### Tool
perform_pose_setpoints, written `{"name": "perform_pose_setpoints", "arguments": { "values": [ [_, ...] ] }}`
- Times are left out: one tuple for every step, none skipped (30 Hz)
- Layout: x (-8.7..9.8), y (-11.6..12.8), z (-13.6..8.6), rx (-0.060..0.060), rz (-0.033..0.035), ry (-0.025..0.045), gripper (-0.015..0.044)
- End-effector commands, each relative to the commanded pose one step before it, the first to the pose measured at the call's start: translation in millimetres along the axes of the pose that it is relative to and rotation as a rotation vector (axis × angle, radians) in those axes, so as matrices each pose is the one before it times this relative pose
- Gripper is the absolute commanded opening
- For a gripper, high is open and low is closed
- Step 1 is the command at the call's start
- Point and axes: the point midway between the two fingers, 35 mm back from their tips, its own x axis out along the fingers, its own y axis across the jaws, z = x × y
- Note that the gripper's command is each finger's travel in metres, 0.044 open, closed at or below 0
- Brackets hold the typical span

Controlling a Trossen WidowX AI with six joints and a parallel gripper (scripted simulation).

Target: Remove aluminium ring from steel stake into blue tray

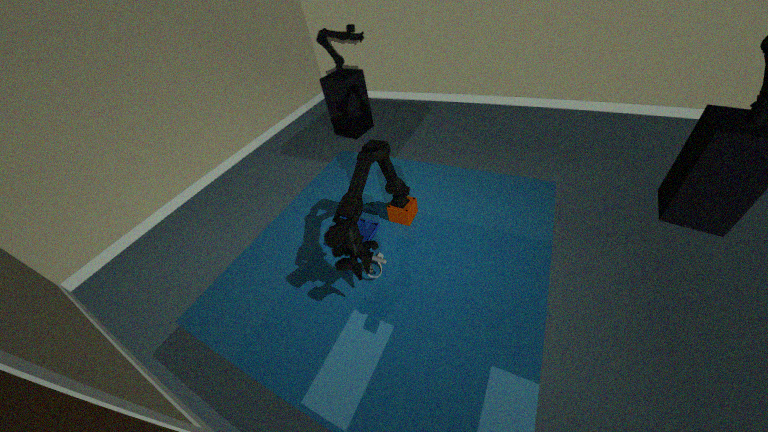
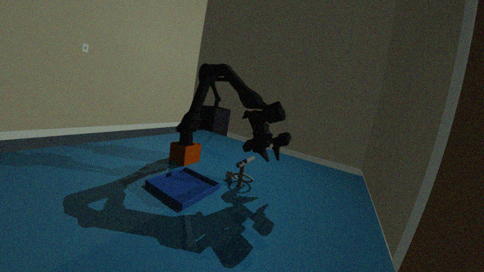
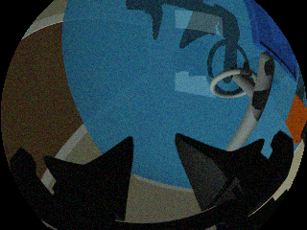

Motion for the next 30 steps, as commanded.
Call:
{"name": "perform_pose_setpoints", "arguments": {
  "values": [
    [0.98, -9.12, -12.51, -0.1131, 0.00724, -0.01283, 0.0200],
    [0.17, -1.85, -3.48, -0.0298, 0.00229, -0.00284, 0.0200],
    [0.13, -1.79, -3.49, -0.0297, 0.00233, -0.00284, 0.0200],
    [0.10, -1.72, -3.51, -0.0297, 0.00236, -0.00284, 0.0200],
    [0.06, -1.66, -3.53, -0.0296, 0.00239, -0.00284, 0.0200],
    [0.03, -1.60, -3.54, -0.0296, 0.00242, -0.00284, 0.0200],
    [0.01, -1.54, -3.57, -0.0296, 0.00240, -0.00281, 0.0200],
    [0.00, -1.50, -3.60, -0.0296, 0.00232, -0.00274, 0.0200],
    [-0.01, -1.36, -3.38, -0.0275, 0.00204, -0.00245, 0.0200],
    [-0.02, -1.18, -3.06, -0.0246, 0.00176, -0.00214, 0.0200],
    [-0.02, -1.14, -3.05, -0.0243, 0.00168, -0.00205, 0.0200],
    [-0.03, -1.12, -3.08, -0.0243, 0.00161, -0.00198, 0.0200],
    [-0.03, -1.09, -3.11, -0.0243, 0.00154, -0.00191, 0.0200],
    [-0.04, -1.07, -3.13, -0.0243, 0.00148, -0.00186, 0.0200],
    [-0.05, -1.03, -3.14, -0.0243, 0.00149, -0.00185, 0.0200],
    [-0.07, -0.98, -3.14, -0.0243, 0.00151, -0.00185, 0.0200],
    [-0.09, -0.94, -3.14, -0.0242, 0.00154, -0.00187, 0.0200],
    [-0.11, -0.90, -3.14, -0.0242, 0.00157, -0.00188, 0.0200],
    [-0.15, -0.93, -3.42, -0.0263, 0.00174, -0.00206, 0.0200],
    [-0.19, -0.97, -3.75, -0.0289, 0.00195, -0.00228, 0.0200],
    [-0.22, -0.91, -3.75, -0.0289, 0.00199, -0.00231, 0.0200],
    [-0.25, -0.85, -3.75, -0.0288, 0.00203, -0.00234, 0.0200],
    [-0.28, -0.79, -3.74, -0.0288, 0.00206, -0.00237, 0.0200],
    [-0.30, -0.73, -3.73, -0.0287, 0.00210, -0.00240, 0.0200],
    [-0.33, -0.67, -3.73, -0.0287, 0.00213, -0.00244, 0.0200],
    [-0.36, -0.61, -3.72, -0.0286, 0.00217, -0.00247, 0.0200],
    [-0.35, -0.53, -3.50, -0.0269, 0.00201, -0.00229, 0.0200],
    [-0.30, -0.40, -2.89, -0.0222, 0.00166, -0.00190, 0.0200],
    [-0.16, -0.53, -2.94, -0.0214, 0.00081, -0.00098, 0.0200],
    [0.18, -0.93, -3.40, -0.0219, -0.00115, 0.00117, 0.0200]
  ]
}}
